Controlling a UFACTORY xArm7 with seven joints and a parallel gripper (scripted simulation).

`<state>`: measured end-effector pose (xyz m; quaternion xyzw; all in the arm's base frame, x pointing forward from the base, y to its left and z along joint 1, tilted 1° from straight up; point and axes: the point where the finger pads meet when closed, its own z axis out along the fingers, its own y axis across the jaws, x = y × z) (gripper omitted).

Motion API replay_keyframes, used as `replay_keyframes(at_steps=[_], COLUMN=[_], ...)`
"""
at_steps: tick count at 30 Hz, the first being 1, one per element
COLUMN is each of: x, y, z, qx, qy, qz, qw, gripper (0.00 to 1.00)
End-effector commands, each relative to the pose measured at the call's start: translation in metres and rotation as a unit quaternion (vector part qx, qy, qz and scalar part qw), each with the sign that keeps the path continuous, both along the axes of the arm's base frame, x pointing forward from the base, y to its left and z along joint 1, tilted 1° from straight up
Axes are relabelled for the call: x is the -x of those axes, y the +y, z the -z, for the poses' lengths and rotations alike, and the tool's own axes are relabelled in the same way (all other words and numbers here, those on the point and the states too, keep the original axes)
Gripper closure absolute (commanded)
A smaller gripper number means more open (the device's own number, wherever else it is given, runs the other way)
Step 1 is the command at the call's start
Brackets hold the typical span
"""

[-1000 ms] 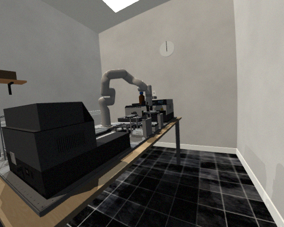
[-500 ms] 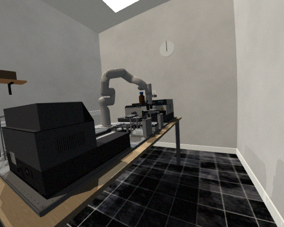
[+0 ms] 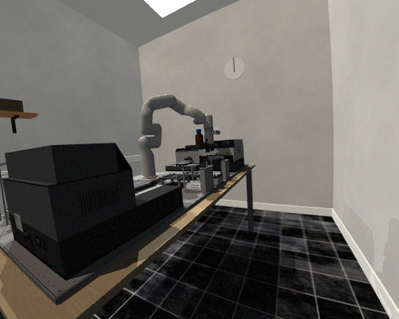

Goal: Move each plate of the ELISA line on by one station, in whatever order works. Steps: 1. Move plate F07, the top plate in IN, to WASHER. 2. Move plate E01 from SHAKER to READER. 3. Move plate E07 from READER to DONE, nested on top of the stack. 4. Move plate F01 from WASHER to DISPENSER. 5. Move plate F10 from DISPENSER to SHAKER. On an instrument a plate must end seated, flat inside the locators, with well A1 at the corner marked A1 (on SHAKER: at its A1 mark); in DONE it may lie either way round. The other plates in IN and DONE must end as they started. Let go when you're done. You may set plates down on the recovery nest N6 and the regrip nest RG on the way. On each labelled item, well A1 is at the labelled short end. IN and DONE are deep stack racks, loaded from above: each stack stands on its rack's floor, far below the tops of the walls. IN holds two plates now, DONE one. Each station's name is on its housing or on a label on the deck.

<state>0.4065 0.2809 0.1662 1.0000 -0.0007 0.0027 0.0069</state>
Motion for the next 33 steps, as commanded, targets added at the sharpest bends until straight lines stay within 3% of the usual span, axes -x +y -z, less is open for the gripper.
replay_keyframes(at_steps=[1,21,33], x=[-0.001,-0.001,-0.003], y=[0.001,0.001,-0.002], z=[-0.005,-0.029,-0.03], qx=[-0.001,-0.001,-0.001], qy=[-0.001,-0.001,-0.001], qz=[0.0,0.0,-0.005], qw=[1.0,1.0,1.0], gripper=[1.0,1.0,1.0])
